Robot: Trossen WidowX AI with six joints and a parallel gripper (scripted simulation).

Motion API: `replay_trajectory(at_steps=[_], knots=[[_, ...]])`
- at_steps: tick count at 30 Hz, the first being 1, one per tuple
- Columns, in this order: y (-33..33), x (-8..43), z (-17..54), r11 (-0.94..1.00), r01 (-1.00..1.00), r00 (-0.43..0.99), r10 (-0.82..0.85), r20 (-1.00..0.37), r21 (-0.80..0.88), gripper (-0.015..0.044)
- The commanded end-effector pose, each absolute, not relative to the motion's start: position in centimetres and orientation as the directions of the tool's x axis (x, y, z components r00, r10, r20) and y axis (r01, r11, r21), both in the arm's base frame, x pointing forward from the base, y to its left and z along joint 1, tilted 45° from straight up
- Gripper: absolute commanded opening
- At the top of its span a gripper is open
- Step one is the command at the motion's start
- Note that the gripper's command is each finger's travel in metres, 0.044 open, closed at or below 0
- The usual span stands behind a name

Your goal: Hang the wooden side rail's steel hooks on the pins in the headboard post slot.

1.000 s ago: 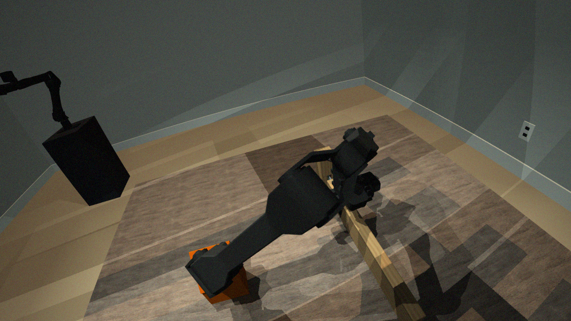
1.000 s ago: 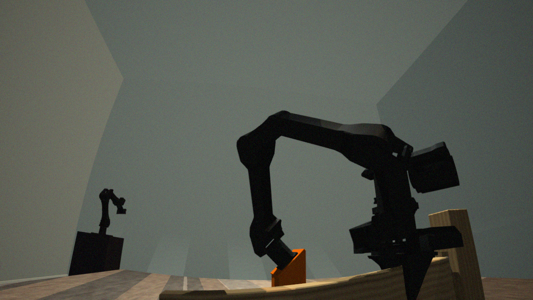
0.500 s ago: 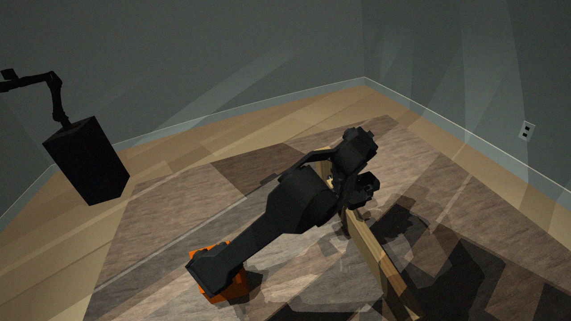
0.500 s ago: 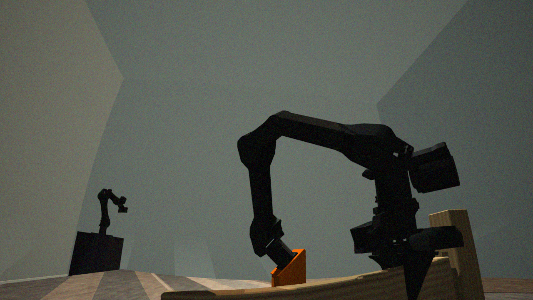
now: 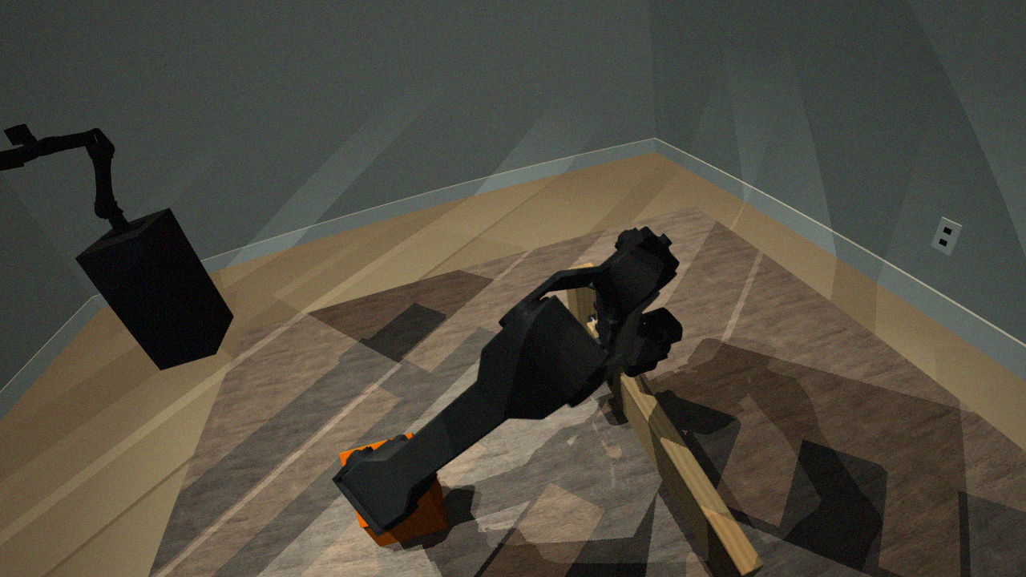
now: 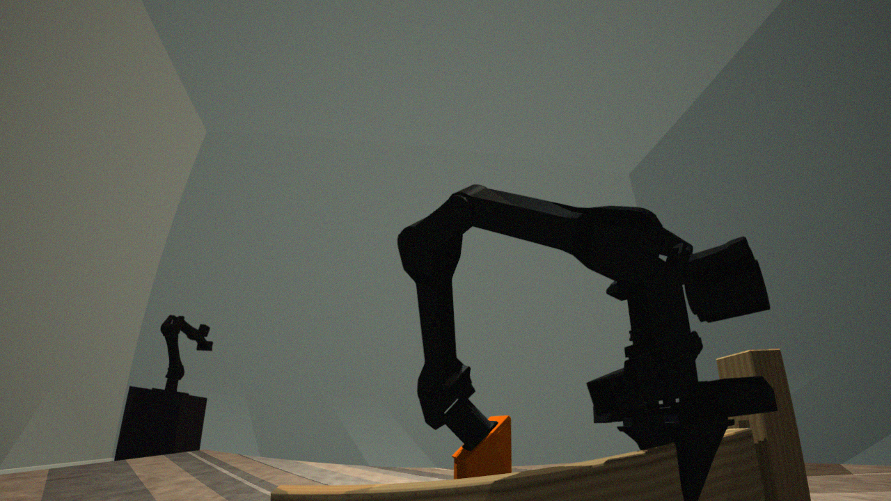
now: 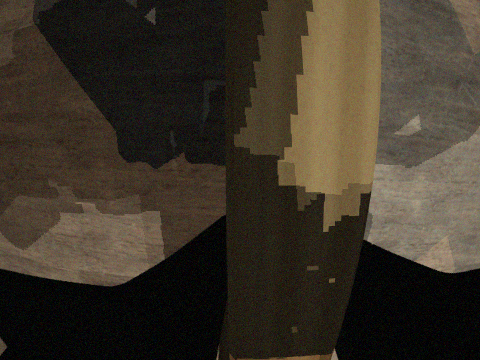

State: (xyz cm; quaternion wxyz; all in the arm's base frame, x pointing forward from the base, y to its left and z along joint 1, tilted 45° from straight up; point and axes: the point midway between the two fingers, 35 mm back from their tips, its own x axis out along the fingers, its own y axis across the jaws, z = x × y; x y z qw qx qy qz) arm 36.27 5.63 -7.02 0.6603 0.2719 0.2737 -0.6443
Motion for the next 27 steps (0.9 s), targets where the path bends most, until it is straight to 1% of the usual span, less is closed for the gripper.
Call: replay_trajectory(at_steps=[1, 27], knots=[[6.19, 36.3, -6.98, 0.03, 0.999, 0.03, -0.7, -0.714, 0.012, 0.0], [6.0, 36.39, -7.31, 0.03, 0.999, 0.03, -0.7, -0.714, 0.012, 0.0]])
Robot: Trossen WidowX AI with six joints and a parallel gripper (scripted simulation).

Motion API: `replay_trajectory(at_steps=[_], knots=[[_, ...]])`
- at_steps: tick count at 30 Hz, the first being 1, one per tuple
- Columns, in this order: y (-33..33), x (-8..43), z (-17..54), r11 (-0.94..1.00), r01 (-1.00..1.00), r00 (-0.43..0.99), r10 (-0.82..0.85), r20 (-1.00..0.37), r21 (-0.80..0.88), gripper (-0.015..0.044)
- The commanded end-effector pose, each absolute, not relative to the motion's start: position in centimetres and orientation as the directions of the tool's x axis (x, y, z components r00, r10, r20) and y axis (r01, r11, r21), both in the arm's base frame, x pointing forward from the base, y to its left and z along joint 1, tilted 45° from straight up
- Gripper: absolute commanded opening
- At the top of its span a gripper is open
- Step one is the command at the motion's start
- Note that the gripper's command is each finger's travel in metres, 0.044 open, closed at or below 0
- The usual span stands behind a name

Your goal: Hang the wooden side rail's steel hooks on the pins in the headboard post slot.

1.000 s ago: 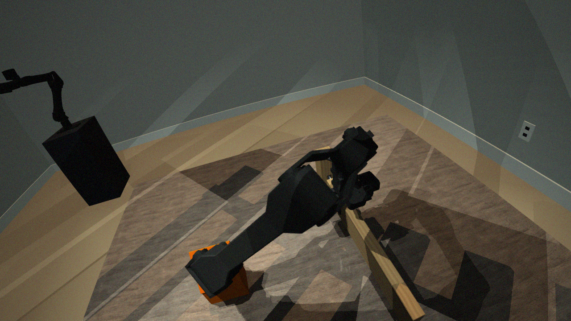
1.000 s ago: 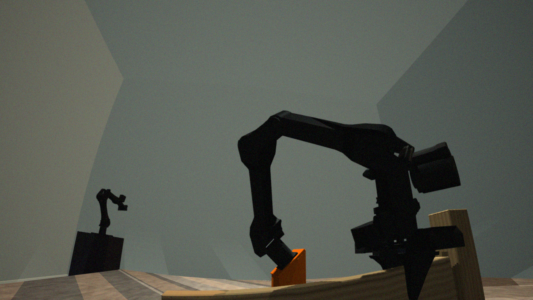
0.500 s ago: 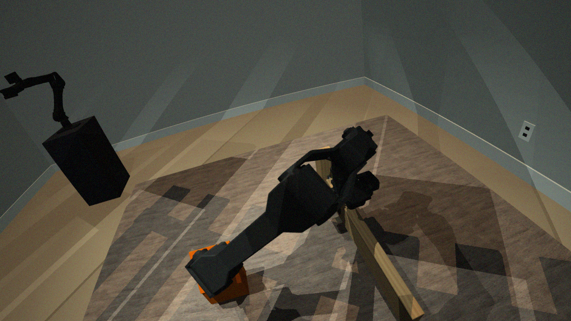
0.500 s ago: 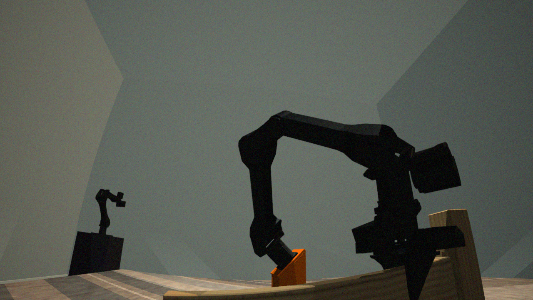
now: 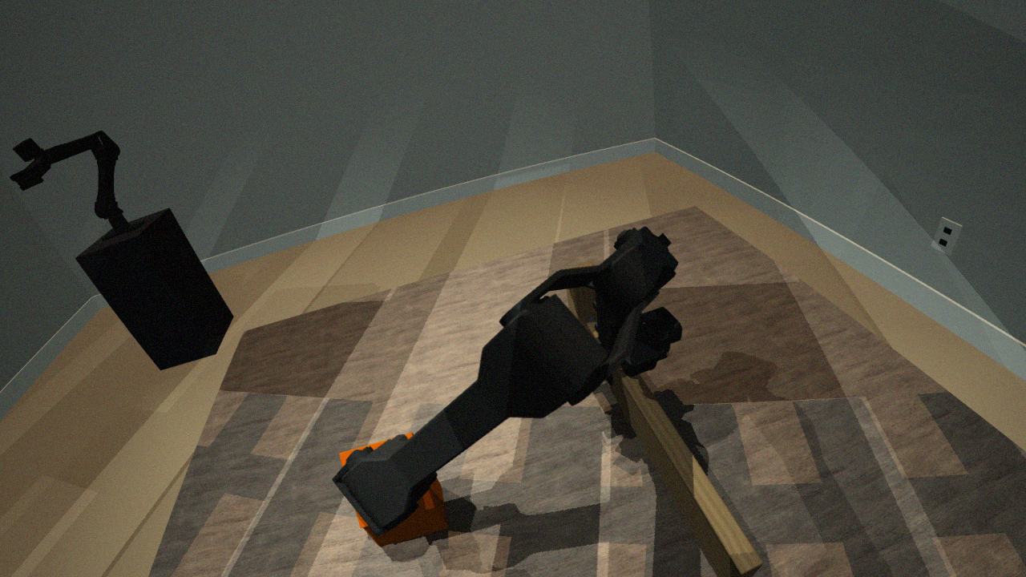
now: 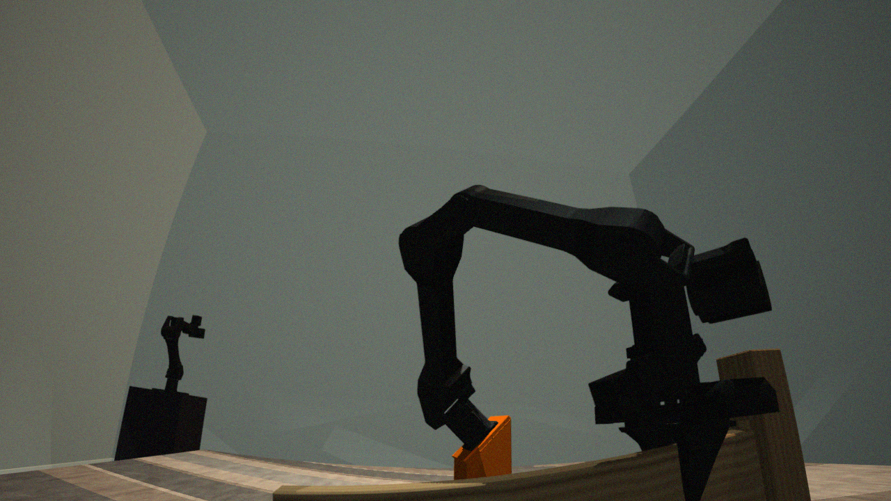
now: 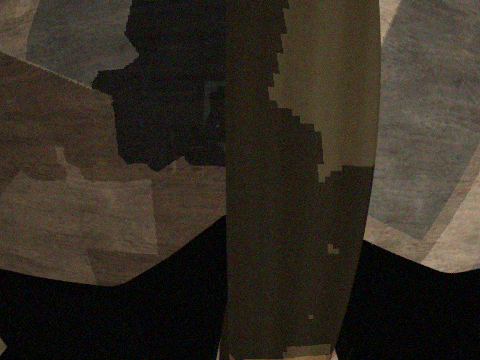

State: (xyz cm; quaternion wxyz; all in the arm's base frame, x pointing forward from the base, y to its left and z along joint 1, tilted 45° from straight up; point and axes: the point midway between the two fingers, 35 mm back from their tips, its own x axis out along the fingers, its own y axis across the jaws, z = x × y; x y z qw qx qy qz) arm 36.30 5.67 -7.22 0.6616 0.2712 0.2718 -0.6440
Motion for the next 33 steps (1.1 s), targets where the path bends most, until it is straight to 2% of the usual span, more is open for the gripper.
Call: replay_trajectory(at_steps=[1, 33], knots=[[5.99, 36.39, -7.32, 0.03, 0.999, 0.03, -0.7, -0.714, 0.012, 0.0], [5.61, 36.41, -7.7, 0.03, 0.999, 0.03, -0.7, -0.714, 0.012, 0.0]])
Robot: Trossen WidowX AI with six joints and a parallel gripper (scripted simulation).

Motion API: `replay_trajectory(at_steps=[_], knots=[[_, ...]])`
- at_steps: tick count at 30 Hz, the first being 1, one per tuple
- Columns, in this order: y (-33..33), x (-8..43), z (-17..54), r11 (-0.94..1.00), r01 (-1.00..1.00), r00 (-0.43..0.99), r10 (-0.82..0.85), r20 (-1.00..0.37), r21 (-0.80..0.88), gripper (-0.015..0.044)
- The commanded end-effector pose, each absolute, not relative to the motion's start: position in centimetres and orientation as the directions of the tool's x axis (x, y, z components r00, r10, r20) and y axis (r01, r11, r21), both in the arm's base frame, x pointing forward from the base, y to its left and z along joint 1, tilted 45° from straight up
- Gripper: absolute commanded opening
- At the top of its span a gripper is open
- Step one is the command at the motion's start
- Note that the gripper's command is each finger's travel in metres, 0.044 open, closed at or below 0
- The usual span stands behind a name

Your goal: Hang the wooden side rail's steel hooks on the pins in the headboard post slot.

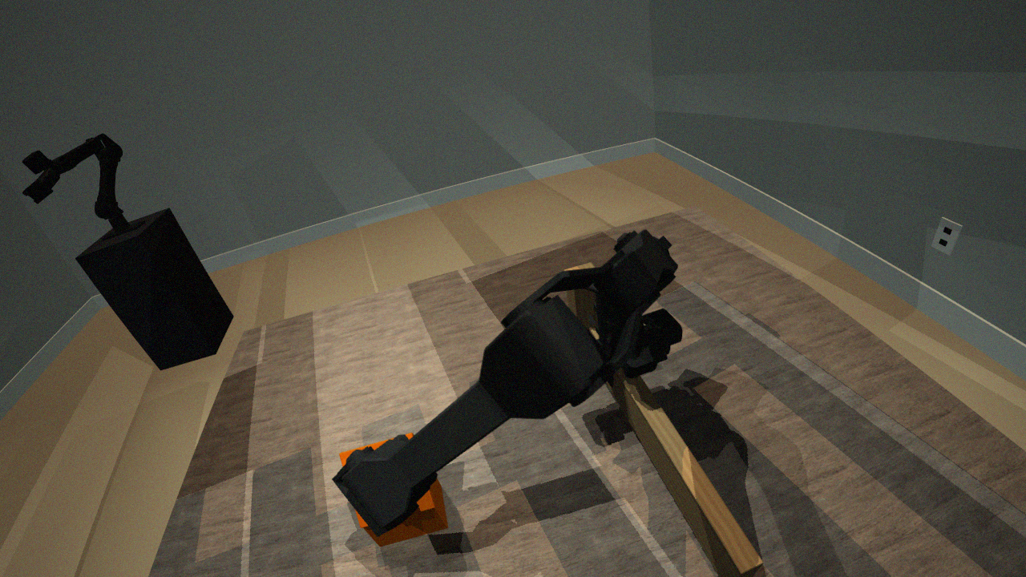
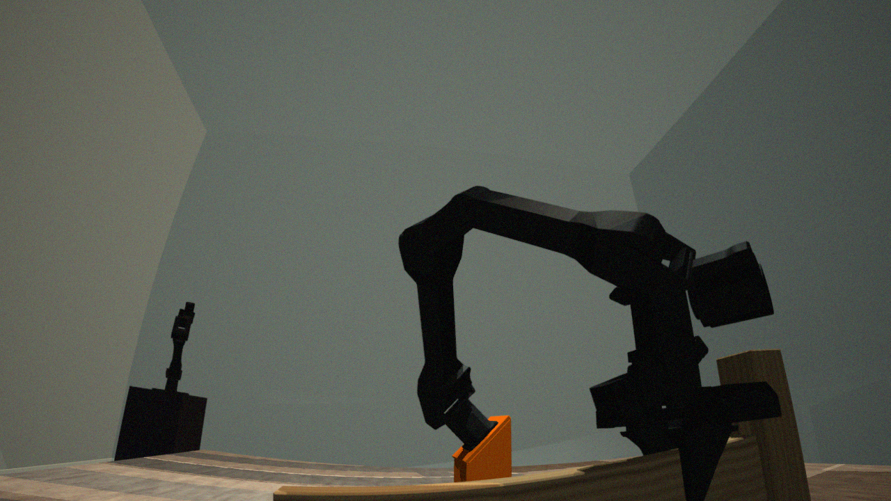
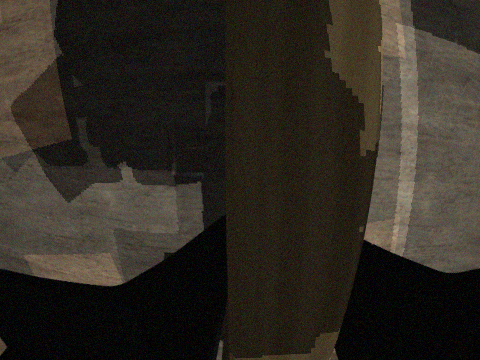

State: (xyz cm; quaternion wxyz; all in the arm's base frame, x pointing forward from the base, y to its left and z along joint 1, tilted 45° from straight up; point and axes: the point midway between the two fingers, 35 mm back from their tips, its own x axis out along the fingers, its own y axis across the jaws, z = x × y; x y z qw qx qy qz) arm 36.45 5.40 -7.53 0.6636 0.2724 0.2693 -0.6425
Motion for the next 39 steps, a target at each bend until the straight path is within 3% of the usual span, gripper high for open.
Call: replay_trajectory(at_steps=[1, 39], knots=[[5.6, 36.41, -7.71, 0.03, 0.999, 0.03, -0.7, -0.714, 0.012, 0.0], [5.16, 36.43, -8.15, 0.03, 0.999, 0.03, -0.7, -0.714, 0.012, 0.0]])
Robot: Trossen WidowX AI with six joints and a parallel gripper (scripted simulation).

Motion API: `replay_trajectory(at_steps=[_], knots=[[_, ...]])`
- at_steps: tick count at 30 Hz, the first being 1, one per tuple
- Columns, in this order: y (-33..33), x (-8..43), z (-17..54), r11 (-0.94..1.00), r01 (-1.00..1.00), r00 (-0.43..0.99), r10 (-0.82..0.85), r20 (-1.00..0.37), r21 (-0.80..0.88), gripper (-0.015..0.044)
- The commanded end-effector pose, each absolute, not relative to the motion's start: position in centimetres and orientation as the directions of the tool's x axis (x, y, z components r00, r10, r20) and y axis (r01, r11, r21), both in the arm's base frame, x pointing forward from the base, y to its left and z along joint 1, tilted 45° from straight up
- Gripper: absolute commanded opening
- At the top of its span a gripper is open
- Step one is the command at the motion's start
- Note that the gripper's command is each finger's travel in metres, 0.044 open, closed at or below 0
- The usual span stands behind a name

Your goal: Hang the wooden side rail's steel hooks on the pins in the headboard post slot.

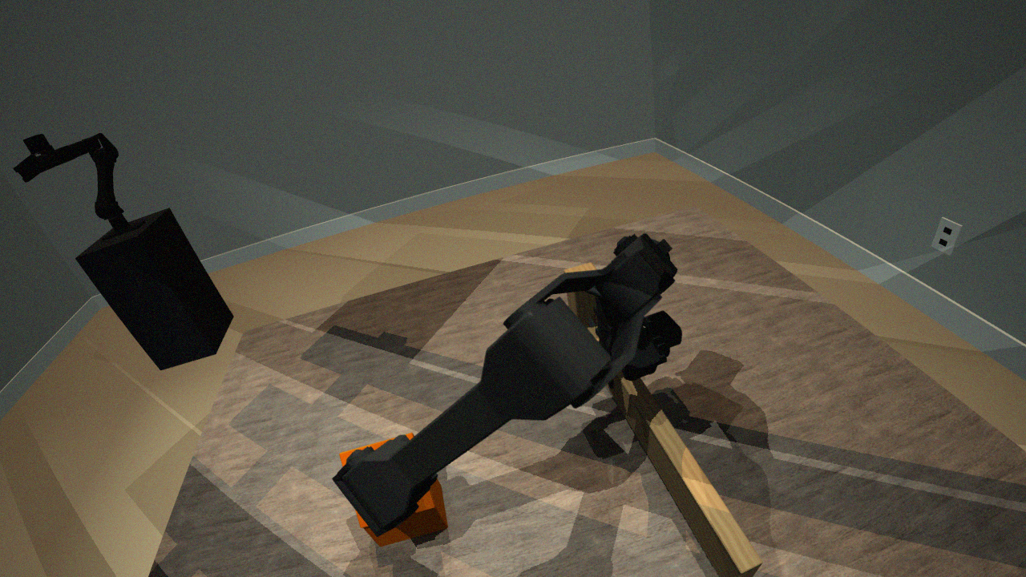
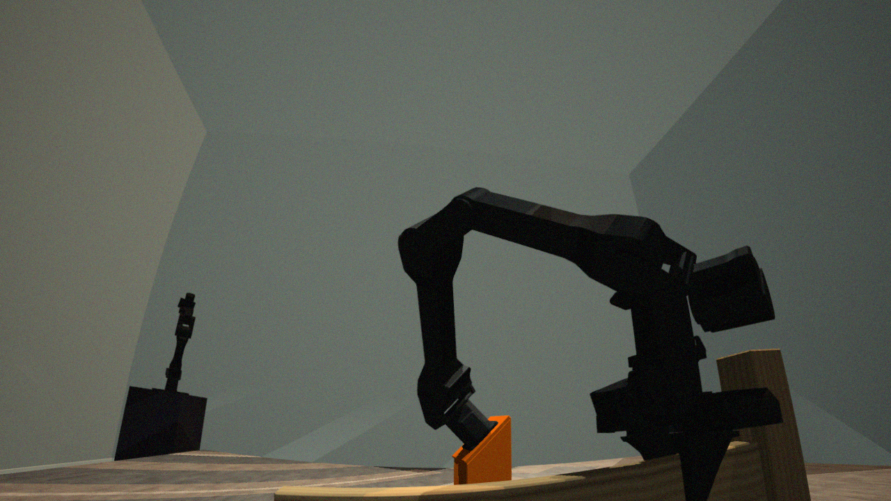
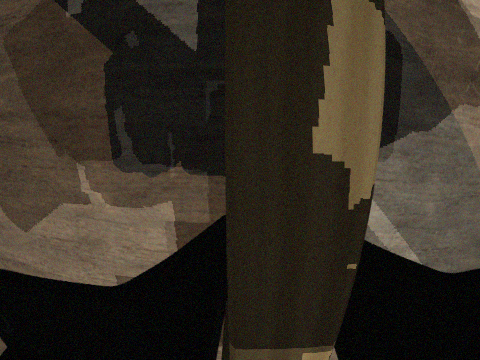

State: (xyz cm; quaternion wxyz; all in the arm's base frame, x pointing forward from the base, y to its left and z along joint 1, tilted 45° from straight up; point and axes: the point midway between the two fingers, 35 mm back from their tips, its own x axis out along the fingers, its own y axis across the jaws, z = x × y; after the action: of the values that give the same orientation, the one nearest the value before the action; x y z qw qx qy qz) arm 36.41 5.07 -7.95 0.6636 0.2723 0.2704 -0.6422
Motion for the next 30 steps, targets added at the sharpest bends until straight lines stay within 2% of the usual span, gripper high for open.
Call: replay_trajectory(at_steps=[1, 5, 17, 22, 30], knots=[[5.2, 36.4, -8.2, 0.03, 0.999, 0.03, -0.7, -0.714, 0.012, 0.0], [5.1, 36.4, -8.2, 0.03, 0.999, 0.03, -0.7, -0.714, 0.012, 0.0], [5.1, 36.4, -8.0, 0.027, 1.0, 0.029, -0.705, -0.709, 0.014, 0.0315], [7.2, 36.3, -5.9, 0.03, 0.999, 0.03, -0.7, -0.713, 0.012, 0.044], [7.7, 36.3, -5.0, 0.03, 0.999, 0.029, -0.699, -0.715, 0.012, 0.044]])
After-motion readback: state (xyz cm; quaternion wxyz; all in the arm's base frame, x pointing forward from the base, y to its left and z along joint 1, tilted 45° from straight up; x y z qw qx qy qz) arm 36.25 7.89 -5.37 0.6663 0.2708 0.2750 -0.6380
